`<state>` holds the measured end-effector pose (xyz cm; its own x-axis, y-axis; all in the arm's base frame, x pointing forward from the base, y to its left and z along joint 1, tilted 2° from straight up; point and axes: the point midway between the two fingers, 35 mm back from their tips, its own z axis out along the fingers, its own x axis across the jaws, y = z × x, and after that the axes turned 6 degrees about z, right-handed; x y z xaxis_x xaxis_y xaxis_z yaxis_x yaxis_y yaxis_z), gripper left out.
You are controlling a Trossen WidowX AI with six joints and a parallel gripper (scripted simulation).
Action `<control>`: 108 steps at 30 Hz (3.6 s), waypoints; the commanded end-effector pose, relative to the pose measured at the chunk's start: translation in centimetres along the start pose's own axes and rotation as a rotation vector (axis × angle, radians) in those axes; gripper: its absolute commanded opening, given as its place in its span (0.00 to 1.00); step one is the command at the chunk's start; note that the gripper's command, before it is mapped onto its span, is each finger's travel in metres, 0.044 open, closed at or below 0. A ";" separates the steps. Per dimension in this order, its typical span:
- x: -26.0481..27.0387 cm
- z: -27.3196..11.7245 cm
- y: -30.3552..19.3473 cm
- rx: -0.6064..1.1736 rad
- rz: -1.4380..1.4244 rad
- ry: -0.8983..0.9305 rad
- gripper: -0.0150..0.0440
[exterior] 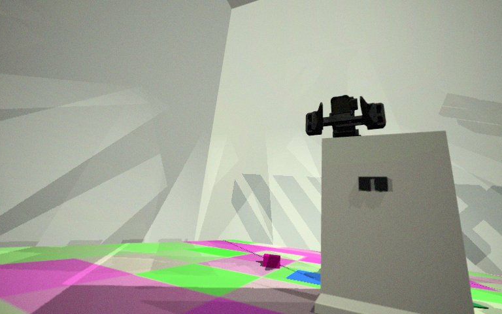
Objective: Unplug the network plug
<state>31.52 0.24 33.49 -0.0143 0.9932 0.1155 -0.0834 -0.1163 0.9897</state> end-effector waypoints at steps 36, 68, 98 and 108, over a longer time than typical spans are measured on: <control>1.8 -2.6 -18.2 0.272 1.203 0.086 0.52; 2.2 -1.1 -21.2 0.322 1.515 0.087 0.52; 2.2 3.5 -22.0 0.305 1.543 0.103 0.52; 2.2 5.0 -22.1 0.305 1.543 0.104 0.52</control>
<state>37.70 4.95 12.01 0.0466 -0.0784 0.9958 0.2677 -0.9595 -0.0881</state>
